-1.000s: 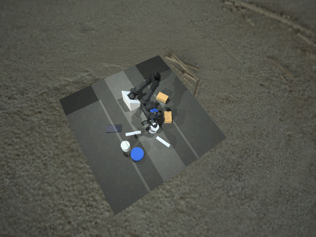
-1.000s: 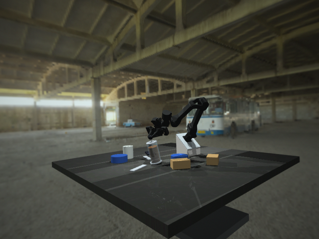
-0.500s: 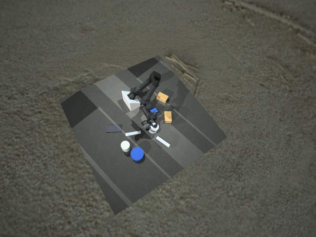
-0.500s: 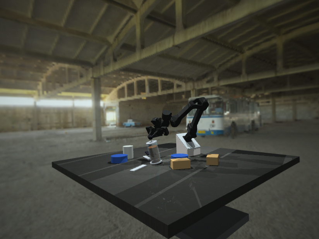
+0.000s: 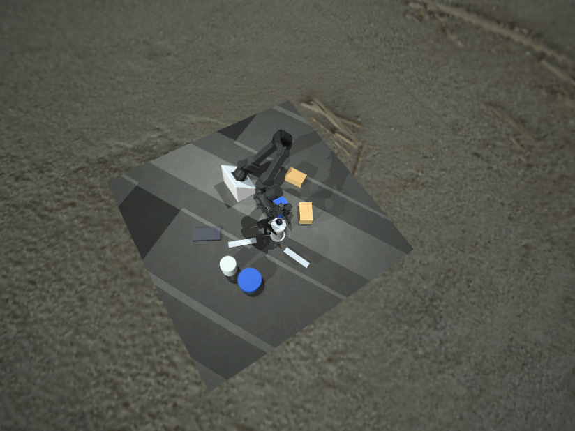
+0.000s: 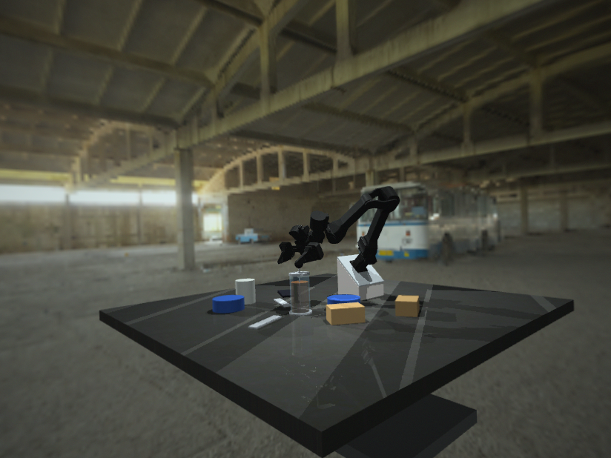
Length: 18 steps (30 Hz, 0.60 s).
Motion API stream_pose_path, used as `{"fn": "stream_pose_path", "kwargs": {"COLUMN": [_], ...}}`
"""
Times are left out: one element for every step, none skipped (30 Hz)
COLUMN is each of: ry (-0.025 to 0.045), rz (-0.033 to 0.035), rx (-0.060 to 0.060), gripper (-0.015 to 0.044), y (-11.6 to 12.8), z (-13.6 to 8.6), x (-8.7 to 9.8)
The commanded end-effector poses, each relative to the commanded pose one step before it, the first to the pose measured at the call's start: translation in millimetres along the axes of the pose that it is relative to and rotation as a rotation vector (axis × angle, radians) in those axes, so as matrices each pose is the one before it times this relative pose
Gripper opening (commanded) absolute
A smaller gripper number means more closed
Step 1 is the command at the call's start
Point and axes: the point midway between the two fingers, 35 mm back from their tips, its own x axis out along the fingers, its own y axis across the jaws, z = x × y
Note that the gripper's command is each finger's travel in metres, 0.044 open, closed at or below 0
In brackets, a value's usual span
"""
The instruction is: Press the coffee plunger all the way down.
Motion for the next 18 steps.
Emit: {"fn": "stream_pose_path", "kwargs": {"ry": [0.00191,0.00248,0.00297,0.0033,0.00284,0.00232,0.00169,0.00088,0.00004,-0.00028,-0.00015,-0.00001,-0.00002,0.0,0.0,0.0,0.0,0.0], "rz": [-0.00521,-0.00106,-0.00108,-0.00089,-0.00036,0.00021,0.00087,0.00157,0.00174,0.00128,0.00046,0.00001,0.00001,0.0,0.0,0.0,0.0,0.0], "rx": [-0.0028,-0.0003,-0.0002,0.0001,0.0005,0.0009,0.0013,0.0018,0.0017,0.0011,0.0004,0.0,0.0,0.0,0.0,0.0,0.0,0.0], "gripper": [0.044,0.044,0.044,0.044,0.044,0.044,0.044,0.044,0.044,0.044,0.044,0.044,0.044,0.044,0.044,0.044,0.044,0.044], "y": [-0.79,-0.09,0.06,0.39,0.78,1.25,1.8,2.37,2.21,1.37,0.28,-0.34,-0.47,0.0,0.0,0.0,0.0,0.0], "z": [4.04,3.65,4.64,5.68,5.6,5.58,5.49,5.17,3.65,1.76,0.17,-0.41,-0.6,0.0,0.0,0.0,0.0,0.0], "x": [-4.48,-4.3,-5.81,-7.66,-8.23,-8.95,-9.75,-10.36,-8.47,-5.21,-1.68,0.21,0.32,0.0,0.0,0.0,0.0,0.0]}}
